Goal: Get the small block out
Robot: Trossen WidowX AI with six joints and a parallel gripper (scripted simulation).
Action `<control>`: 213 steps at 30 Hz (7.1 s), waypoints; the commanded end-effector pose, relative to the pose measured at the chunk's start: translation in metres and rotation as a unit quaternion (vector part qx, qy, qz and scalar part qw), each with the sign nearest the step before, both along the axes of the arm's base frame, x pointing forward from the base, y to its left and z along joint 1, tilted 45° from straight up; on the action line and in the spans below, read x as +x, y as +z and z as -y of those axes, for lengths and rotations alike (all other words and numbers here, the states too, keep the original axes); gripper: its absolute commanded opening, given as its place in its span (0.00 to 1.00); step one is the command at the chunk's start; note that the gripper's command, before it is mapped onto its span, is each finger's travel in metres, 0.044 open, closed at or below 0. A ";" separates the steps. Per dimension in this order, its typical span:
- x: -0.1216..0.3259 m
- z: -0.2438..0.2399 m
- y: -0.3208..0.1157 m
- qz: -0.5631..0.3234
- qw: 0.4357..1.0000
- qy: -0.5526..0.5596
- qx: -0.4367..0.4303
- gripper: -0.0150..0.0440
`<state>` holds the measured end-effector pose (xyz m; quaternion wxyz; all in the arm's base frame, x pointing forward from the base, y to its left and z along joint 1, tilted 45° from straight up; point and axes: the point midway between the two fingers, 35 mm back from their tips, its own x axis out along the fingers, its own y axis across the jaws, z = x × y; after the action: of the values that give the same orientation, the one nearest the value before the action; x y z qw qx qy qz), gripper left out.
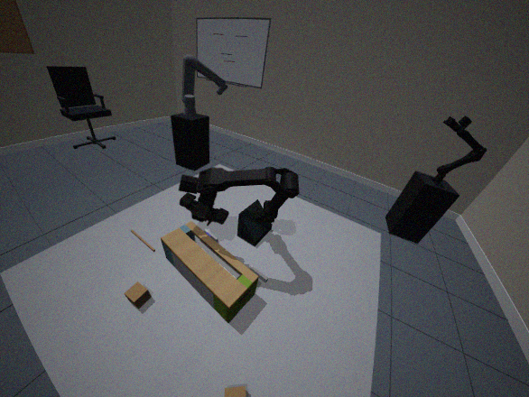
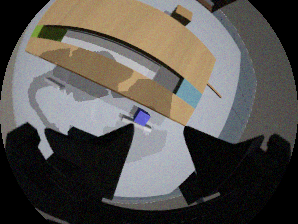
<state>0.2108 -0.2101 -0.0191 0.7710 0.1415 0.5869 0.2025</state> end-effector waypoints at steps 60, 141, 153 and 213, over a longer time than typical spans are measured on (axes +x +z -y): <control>-0.036 0.012 -0.009 -0.518 -0.243 -0.731 0.372 0.74; -0.019 -0.046 -0.068 -0.512 -0.256 -0.731 0.371 0.25; -0.023 -0.010 -0.018 -0.461 -0.368 -0.719 0.368 0.25; -0.028 0.004 0.012 -0.430 -0.427 -0.704 0.369 0.25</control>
<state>0.1828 -0.2139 -0.0067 0.4909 -0.7260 0.0915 0.4728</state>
